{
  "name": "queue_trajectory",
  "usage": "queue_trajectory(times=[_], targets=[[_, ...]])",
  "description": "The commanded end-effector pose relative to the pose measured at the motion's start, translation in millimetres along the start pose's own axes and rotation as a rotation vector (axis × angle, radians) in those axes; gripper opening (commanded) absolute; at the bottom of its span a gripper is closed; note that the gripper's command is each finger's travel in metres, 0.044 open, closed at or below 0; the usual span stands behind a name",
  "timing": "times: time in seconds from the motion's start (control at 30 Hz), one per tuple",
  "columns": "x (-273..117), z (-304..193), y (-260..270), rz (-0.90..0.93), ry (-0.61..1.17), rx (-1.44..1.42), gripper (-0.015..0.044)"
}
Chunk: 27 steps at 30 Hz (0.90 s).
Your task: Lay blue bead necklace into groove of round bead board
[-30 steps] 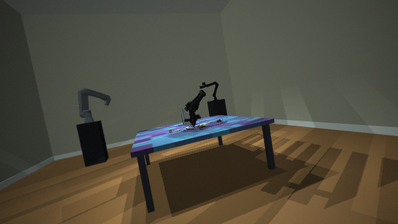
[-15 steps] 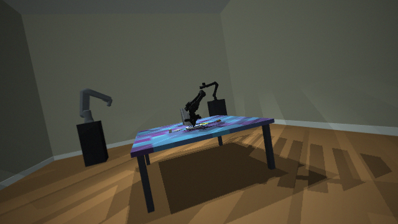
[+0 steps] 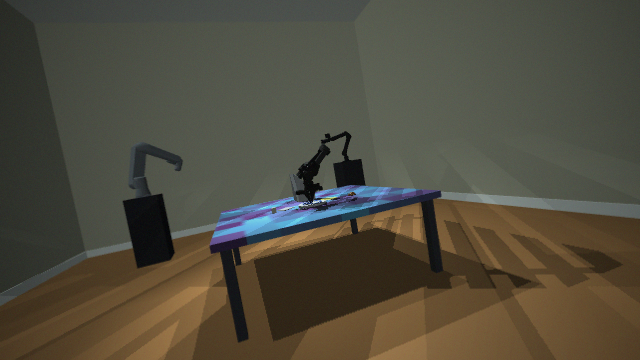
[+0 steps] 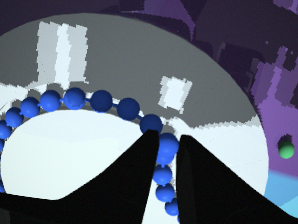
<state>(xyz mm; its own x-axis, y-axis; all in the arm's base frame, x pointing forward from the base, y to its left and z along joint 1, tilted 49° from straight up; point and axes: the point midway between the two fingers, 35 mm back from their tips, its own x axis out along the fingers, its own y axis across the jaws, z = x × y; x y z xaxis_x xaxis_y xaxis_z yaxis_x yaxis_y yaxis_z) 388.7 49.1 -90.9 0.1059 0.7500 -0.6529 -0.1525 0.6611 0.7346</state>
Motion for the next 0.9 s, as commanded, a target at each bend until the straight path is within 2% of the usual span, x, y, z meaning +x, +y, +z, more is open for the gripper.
queue_trajectory(times=[0.0,0.37,0.87], targets=[[1.5,-0.5,-2.9,0.004,0.005,-0.002,0.0000],[10.2,-0.6,-2.8,0.004,0.005,-0.002,0.0000],[3.1,-0.1,-2.9,0.003,0.004,-0.004,0.0394]])
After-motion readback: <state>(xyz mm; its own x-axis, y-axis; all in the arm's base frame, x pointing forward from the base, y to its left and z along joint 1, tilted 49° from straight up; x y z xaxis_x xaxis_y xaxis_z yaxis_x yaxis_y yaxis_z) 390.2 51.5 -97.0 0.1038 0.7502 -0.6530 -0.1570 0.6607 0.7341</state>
